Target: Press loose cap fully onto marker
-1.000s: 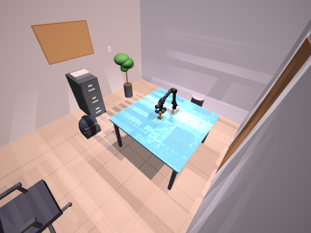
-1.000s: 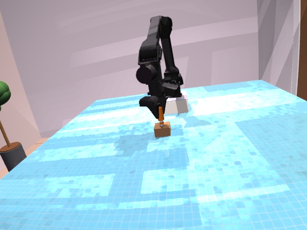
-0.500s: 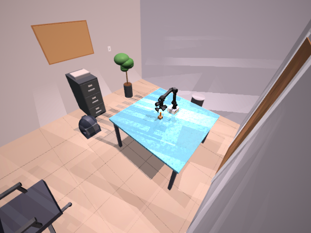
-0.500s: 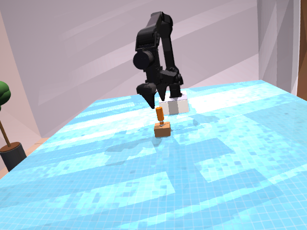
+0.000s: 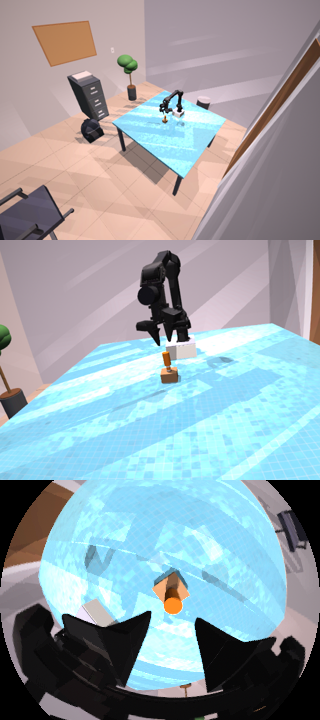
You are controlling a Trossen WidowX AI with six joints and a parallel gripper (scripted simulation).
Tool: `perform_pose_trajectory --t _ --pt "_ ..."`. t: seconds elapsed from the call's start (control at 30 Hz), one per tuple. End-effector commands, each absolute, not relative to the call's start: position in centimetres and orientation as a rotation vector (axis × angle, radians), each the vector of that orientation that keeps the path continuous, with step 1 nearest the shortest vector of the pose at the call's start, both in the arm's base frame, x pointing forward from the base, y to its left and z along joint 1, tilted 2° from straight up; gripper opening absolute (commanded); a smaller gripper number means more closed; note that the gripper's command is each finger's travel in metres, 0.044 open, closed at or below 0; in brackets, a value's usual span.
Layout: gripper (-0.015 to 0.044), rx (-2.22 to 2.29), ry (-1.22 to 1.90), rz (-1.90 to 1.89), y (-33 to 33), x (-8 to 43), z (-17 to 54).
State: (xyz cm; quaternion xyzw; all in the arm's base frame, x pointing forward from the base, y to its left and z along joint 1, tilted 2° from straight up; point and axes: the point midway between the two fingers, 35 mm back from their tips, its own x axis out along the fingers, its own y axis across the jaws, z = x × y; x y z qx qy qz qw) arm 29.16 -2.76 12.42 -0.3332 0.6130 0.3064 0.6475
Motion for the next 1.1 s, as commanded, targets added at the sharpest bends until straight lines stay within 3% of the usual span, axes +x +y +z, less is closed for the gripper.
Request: perform_pose_trajectory --t 0.0,0.17,1.07 --pt "0.0125 -0.232 1.496 0.204 -2.9 29.2 12.1" --pt "0.0 -0.113 1.503 0.092 -2.9 29.2 12.0" --pt "0.0 -0.113 1.503 0.092 -2.9 29.3 10.9"
